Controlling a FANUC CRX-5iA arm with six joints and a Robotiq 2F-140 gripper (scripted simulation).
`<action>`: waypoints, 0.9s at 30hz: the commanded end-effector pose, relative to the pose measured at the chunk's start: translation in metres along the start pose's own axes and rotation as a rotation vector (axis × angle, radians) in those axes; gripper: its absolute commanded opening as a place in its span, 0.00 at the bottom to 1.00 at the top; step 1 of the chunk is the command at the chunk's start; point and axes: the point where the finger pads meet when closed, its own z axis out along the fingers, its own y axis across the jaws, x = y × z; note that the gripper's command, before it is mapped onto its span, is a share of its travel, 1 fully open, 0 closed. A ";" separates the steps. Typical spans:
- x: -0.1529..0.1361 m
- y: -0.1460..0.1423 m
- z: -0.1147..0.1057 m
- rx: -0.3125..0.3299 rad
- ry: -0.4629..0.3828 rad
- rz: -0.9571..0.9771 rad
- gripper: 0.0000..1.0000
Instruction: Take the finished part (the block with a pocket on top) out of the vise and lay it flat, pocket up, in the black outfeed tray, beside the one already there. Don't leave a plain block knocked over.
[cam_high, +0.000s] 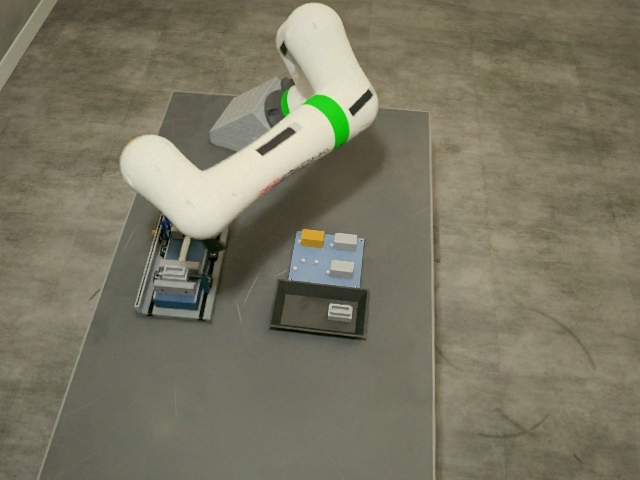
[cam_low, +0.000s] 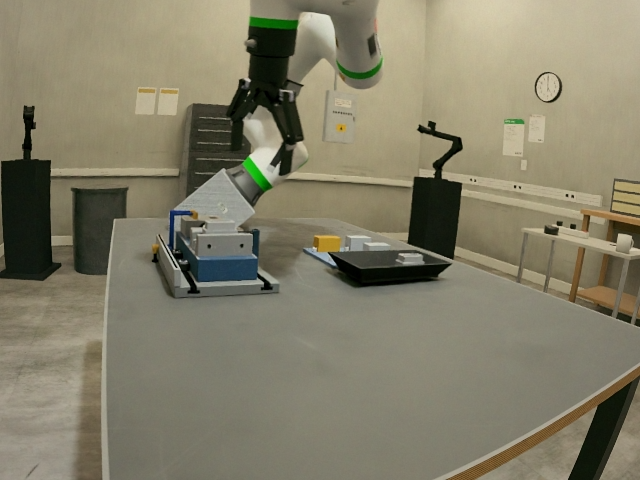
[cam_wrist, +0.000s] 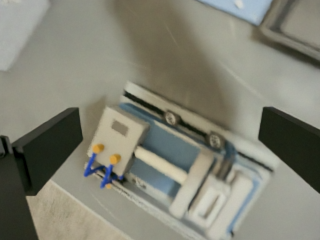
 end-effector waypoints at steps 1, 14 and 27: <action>-0.033 0.009 -0.006 -0.099 -0.060 0.122 1.00; -0.104 0.027 -0.019 -0.318 -0.186 0.386 1.00; -0.110 0.028 -0.020 -0.336 -0.195 0.408 0.10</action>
